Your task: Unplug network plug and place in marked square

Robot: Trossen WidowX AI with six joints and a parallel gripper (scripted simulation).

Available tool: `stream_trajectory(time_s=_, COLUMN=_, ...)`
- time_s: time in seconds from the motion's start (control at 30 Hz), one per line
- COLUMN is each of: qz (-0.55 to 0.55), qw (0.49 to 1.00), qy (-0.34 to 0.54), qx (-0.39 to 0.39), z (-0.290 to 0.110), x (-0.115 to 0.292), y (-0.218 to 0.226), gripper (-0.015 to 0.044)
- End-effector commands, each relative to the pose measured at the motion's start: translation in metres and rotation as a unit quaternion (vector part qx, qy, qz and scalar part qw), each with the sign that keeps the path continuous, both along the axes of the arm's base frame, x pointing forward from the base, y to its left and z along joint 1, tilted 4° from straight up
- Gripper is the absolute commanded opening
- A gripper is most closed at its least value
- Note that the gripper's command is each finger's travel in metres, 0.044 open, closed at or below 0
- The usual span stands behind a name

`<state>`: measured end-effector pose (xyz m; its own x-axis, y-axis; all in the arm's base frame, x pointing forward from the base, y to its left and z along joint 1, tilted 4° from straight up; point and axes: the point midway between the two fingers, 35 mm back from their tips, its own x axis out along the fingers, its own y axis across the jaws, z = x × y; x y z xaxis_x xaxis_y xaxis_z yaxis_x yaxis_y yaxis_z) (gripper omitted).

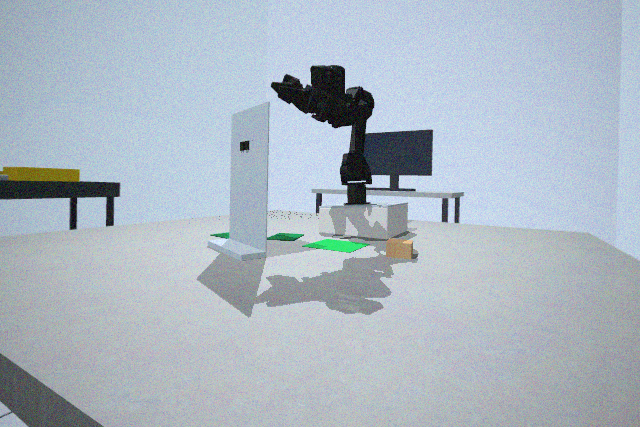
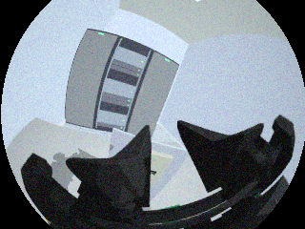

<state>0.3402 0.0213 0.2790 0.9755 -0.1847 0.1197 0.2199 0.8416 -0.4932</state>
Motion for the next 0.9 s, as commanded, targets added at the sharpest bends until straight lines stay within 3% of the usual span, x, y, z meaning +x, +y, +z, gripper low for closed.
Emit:
stream_trajectory(time_s=0.0, qz=-0.028, qw=0.998, qy=0.021, qx=-0.058, z=-0.021, x=0.001, y=0.005, gripper=0.0156)
stream_trajectory(time_s=0.43, qz=-0.113, qw=0.956, qy=0.097, qx=-0.255, z=-0.080, x=-0.018, y=0.018, gripper=0.0156)
stream_trajectory(time_s=0.87, qz=-0.176, qw=0.861, qy=0.196, qx=-0.436, z=-0.130, x=-0.060, y=0.018, gripper=0.0156)
